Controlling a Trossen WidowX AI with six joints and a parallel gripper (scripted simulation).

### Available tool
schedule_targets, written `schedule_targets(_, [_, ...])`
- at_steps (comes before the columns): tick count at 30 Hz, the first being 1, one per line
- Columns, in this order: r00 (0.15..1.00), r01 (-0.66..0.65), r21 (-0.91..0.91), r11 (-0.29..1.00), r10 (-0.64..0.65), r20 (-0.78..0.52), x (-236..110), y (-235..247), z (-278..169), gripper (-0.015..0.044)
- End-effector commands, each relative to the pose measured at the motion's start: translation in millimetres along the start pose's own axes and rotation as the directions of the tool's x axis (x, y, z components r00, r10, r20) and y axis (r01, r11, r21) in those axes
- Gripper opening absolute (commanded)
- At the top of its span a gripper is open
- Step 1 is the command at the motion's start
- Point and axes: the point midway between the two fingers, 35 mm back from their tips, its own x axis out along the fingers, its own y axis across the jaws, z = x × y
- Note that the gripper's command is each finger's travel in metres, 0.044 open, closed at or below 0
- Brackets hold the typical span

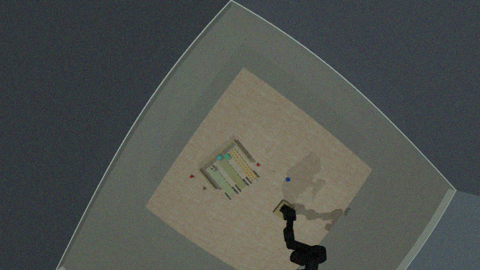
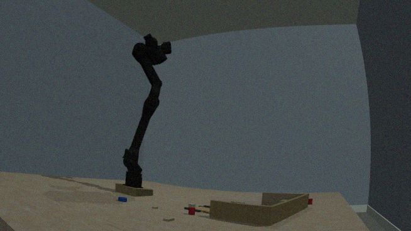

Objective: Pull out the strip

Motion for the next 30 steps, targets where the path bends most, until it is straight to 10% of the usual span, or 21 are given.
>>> schedule_targets(1, [1.0,0.003,-0.006,1.0,-0.003,-0.004,-0.2,-0.9,-0.8,0.04])
schedule_targets(18, [0.856,0.096,-0.411,0.906,-0.286,-0.43,-63.2,-83.0,-72.4,0.04])
schedule_targets(30, [0.459,-0.041,-0.547,0.836,-0.471,-0.754,-181.4,-122.9,-105.0,0.04])
